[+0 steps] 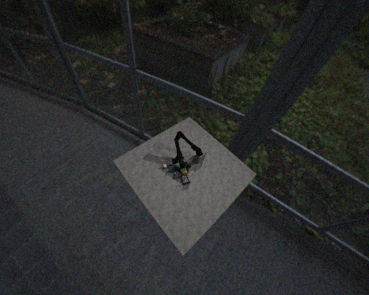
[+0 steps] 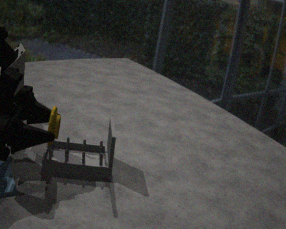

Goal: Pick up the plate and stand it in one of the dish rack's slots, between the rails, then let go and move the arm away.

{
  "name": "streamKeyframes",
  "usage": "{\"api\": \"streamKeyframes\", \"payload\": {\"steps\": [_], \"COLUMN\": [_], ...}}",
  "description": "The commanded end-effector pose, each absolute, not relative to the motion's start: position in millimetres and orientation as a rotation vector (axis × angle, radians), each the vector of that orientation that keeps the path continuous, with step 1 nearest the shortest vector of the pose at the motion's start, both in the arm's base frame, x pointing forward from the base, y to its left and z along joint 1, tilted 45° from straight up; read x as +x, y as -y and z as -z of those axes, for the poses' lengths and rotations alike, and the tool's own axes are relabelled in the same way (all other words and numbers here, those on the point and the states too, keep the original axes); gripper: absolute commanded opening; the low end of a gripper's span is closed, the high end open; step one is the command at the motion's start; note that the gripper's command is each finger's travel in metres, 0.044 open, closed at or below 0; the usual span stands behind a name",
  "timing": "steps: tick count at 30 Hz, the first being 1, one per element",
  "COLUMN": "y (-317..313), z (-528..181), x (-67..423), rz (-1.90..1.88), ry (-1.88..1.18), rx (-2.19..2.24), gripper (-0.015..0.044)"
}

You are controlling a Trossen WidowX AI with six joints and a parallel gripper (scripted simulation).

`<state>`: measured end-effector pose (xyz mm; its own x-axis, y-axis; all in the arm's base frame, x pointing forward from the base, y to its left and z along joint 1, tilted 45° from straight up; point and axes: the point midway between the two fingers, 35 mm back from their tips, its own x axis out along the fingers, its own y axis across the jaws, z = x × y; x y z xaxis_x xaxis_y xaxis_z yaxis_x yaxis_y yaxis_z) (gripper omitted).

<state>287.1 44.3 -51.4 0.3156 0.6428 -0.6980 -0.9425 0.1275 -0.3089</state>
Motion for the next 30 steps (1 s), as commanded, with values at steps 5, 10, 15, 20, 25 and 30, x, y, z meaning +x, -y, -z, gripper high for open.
{"api": "streamKeyframes", "payload": {"steps": [5,10,15,20,25,30], "y": [-53,-51,-42,-44,-44,-44], "z": [60,66,76,74,74,74], "x": [290,291,292,289,289,290], "rz": [-1.21,-1.211,-1.21,-1.209,-1.209,-1.21], "ry": [-0.45,-0.448,-0.448,-0.462,-0.462,-0.456], "rx": [-0.812,-0.814,-0.816,-0.81,-0.81,-0.814], "gripper": [0.0,0.0,0.0,0.0,0.0,0.0105]}}
